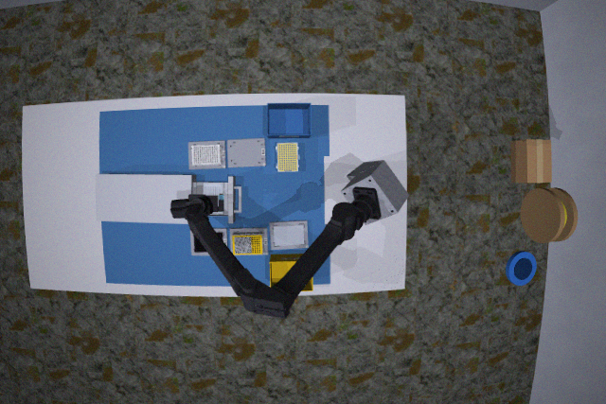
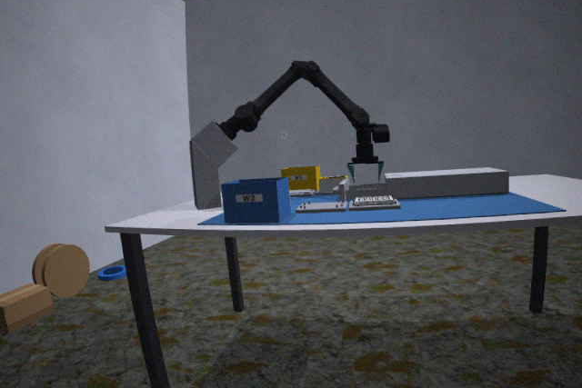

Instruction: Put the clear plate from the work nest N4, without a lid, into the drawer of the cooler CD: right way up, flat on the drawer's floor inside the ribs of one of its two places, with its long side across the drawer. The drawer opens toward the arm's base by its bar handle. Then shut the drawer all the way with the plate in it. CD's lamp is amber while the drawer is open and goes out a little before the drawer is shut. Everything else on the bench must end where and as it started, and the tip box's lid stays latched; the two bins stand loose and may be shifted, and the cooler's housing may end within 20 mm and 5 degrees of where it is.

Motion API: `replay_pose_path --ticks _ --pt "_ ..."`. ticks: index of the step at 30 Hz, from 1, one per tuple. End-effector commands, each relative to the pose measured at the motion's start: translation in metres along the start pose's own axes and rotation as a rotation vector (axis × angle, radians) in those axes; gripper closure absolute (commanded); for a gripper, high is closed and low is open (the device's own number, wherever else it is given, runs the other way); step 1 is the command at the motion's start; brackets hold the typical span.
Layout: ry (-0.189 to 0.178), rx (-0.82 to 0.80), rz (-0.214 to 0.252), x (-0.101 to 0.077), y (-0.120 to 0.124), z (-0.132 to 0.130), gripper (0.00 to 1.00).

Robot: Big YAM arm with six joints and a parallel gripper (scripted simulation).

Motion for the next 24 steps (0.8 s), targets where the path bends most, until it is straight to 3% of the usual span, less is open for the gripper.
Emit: replay_pose_path --ticks 1,24 --pt "0.03 -0.002 0.02 -0.028 0.007 -0.005 0.0" --pt "0.033 -0.005 0.021 -0.054 0.005 -0.006 0.0"
Point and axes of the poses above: the point where the finger pads meet when closed, its own x axis out along the fingers, its own z axis across the jaws, y = z × x, the point moved 8 cm from there along -x, back along the fingers, and after that the axes turned 10 degrees about -x, right-handed, at the moved point
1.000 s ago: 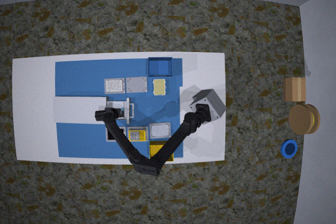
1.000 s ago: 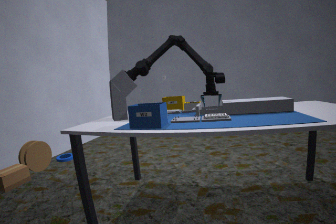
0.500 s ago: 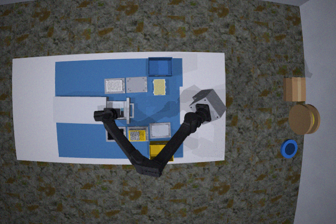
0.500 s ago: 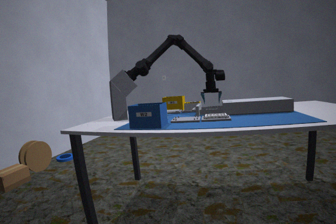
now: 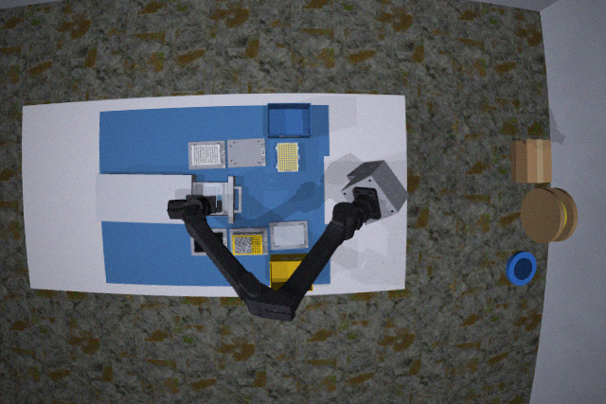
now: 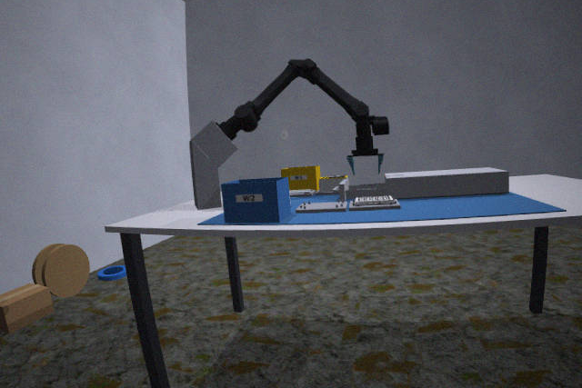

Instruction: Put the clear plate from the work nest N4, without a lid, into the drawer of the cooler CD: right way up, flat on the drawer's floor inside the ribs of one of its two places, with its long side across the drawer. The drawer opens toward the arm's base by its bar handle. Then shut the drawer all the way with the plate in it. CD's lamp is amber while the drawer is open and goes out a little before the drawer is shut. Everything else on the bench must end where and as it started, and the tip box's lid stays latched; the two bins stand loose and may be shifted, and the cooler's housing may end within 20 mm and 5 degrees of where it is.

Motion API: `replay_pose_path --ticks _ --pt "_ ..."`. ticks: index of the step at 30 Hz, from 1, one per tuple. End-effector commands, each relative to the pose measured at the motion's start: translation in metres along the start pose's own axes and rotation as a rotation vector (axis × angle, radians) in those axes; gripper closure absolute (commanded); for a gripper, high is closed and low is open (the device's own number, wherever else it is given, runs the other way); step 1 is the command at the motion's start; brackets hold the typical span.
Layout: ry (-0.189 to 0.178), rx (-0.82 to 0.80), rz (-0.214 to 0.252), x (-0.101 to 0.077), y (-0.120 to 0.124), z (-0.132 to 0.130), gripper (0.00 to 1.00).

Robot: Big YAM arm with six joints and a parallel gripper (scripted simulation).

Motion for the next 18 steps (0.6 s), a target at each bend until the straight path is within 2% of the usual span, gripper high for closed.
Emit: replay_pose_path --ticks 1,18 --pt "0.029 -0.003 0.019 -0.026 0.006 -0.005 0.0" --pt "0.033 -0.007 0.021 -0.047 0.004 -0.007 0.0"
Point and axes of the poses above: the point where the finger pads meet when closed, its own x axis out along the fingers, its own z axis across the jaws, y = z × x, the point moved 8 cm from there along -x, back along the fingers, and after that the axes turned 10 degrees about -x, right-handed, at the moved point
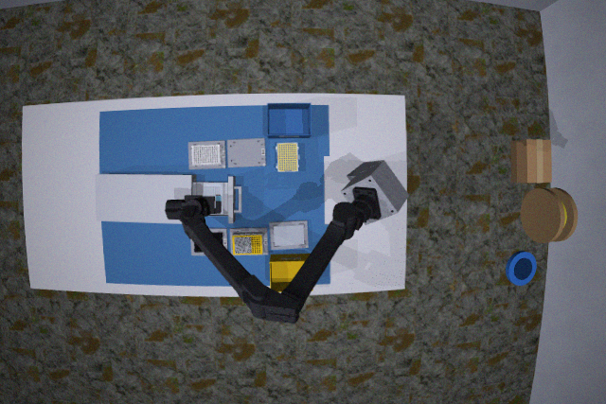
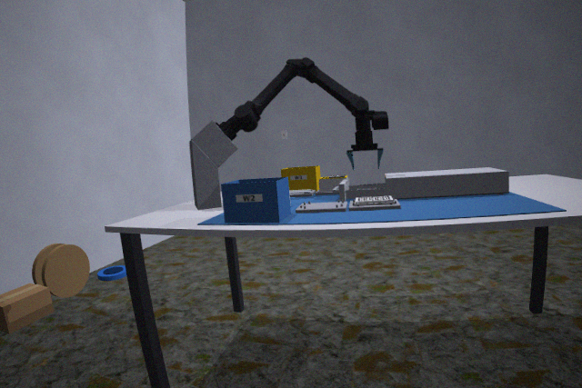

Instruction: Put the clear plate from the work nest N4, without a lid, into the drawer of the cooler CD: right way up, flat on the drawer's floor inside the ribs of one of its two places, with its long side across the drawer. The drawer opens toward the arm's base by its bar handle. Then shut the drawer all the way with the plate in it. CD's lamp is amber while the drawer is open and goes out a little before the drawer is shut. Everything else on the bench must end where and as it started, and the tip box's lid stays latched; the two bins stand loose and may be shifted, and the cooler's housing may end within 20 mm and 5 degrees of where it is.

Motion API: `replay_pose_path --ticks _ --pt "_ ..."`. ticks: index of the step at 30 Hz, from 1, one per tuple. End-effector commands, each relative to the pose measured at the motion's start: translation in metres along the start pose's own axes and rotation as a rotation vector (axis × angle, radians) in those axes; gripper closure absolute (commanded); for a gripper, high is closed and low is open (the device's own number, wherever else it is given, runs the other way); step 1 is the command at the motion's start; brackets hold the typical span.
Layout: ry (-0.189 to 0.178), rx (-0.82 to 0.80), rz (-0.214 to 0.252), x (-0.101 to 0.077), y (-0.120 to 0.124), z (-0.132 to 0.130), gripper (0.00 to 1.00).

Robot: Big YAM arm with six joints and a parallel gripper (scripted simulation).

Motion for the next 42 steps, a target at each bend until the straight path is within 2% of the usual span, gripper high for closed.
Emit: replay_pose_path --ticks 1,12,14,15,17,20,26,42 --pt "0.035 -0.009 0.021 -0.028 0.004 -0.008 0.0" --pt "0.048 -0.02 0.023 -0.046 0.002 -0.015 0.0" --pt "0.048 -0.02 0.023 -0.046 0.002 -0.015 0.0" --pt "0.036 -0.009 0.021 -0.04 0.007 -0.013 0.0" --pt "0.052 -0.023 0.024 -0.051 0.002 -0.017 0.0" --pt "0.055 -0.026 0.025 -0.056 0.001 -0.019 0.0" --pt "0.04 -0.008 0.023 -0.047 0.008 -0.015 0.0" --pt "0.041 -0.009 0.023 -0.047 0.007 -0.015 0.0"
Point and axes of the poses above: the point where the finger pads meet when closed, its own x axis out along the fingers, its own z axis across the jaws, y = z × x, the point moved 8 cm from there along -x, back along the fingers, and after that the axes turned 10 degrees about -x, right-handed, at the moved point
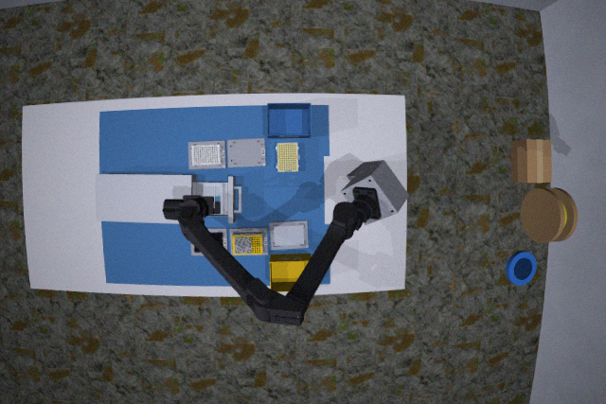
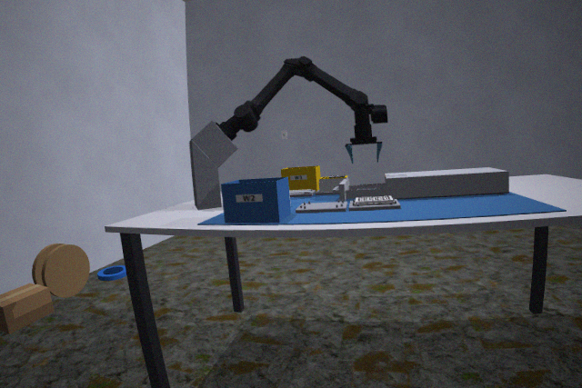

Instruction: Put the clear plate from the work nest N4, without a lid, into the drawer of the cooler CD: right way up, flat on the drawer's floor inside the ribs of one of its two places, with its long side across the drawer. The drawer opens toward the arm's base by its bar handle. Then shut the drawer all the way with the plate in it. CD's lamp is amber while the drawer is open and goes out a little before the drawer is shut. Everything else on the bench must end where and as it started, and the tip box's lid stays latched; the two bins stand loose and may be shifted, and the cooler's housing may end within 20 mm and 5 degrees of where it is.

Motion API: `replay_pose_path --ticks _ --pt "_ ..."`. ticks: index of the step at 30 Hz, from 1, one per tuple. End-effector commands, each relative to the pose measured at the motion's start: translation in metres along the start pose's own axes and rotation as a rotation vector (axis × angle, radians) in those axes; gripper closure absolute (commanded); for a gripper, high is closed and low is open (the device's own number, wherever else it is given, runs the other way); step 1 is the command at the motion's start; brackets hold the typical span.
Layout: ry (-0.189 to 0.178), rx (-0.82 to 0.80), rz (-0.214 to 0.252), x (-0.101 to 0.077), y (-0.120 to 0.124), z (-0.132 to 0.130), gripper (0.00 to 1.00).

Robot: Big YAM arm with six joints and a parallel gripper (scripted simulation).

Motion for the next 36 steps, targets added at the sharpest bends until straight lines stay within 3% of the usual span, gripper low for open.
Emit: replay_pose_path --ticks 1,17,18,36 --pt "0.045 -0.012 0.022 -0.022 0.007 -0.017 0.0" --pt "0.045 -0.012 0.022 -0.022 0.007 -0.017 0.0" --pt "0.047 -0.019 0.022 -0.021 0.005 0.002 1.0" --pt "0.039 -0.004 0.016 -0.007 -0.01 0.065 1.0"
Point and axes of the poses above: the point where the finger pads meet when closed, its own x axis out along the fingers, its own z axis across the jaws, y = z × x, the point moved 8 cm from there along -x, back along the fingers, and after that the axes turned 10 degrees about -x, right-handed, at the moved point
